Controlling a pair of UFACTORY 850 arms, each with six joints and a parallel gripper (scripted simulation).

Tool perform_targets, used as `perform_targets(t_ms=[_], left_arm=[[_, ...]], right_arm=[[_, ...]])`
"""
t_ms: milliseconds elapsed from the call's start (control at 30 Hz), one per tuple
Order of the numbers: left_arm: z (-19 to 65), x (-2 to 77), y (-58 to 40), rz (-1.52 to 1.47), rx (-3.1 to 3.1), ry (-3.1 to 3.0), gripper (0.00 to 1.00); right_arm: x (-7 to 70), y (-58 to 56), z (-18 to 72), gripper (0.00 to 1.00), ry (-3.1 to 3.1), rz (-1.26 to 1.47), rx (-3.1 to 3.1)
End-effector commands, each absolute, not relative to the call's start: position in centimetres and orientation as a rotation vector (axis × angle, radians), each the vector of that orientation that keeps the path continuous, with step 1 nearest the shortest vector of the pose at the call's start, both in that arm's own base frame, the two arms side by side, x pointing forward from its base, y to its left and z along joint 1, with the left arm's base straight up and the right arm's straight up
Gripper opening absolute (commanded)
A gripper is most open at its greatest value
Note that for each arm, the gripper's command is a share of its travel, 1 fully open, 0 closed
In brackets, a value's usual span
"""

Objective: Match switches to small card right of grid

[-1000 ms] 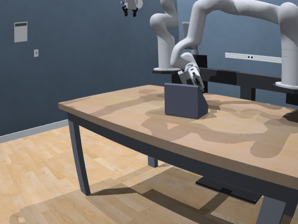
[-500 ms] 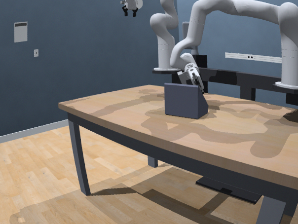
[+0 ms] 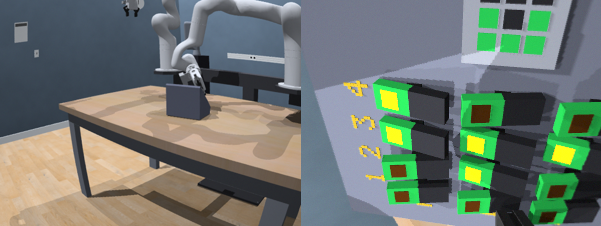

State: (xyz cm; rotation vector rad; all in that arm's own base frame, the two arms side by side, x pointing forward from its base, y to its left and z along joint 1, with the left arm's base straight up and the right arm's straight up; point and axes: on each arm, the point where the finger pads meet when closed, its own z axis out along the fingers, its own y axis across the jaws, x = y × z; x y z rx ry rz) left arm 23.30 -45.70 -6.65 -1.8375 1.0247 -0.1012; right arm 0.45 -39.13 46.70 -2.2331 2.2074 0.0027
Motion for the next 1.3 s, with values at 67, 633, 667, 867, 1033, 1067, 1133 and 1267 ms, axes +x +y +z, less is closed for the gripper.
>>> perform_targets(t_ms=[67,633,667,867,1033,1067,1133,1267], left_arm=[[-6.6,23.3,-45.8,-0.103,-1.839,1.024,0.00],[-5.7,22.2,-46.1,-0.102,-1.839,1.024,0.00],[-5.5,22.0,-46.1,-0.102,-1.839,1.024,0.00],[-4.9,21.3,-46.3,-0.102,-1.839,1.024,0.00],[-4.8,21.1,-46.3,-0.102,-1.839,1.024,0.00],[-4.8,21.1,-46.3,-0.102,-1.839,1.024,0.00],[-4.8,21.1,-46.3,-0.102,-1.839,1.024,0.00],[-4.8,21.1,-46.3,-0.102,-1.839,1.024,0.00]], right_arm=[[0.5,-39.2,46.8,1.00,2.209,0.000,-2.234],[0.5,-39.2,46.8,1.00,2.209,0.000,-2.234],[0.5,-39.2,46.8,1.00,2.209,0.000,-2.234],[0.5,-39.2,46.8,1.00,2.209,0.000,-2.234],[0.5,-39.2,46.8,1.00,2.209,0.000,-2.234],[0.5,-39.2,46.8,1.00,2.209,0.000,-2.234],[0.5,-39.2,46.8,1.00,2.209,0.000,-2.234],[0.5,-39.2,46.8,1.00,2.209,0.000,-2.234]])
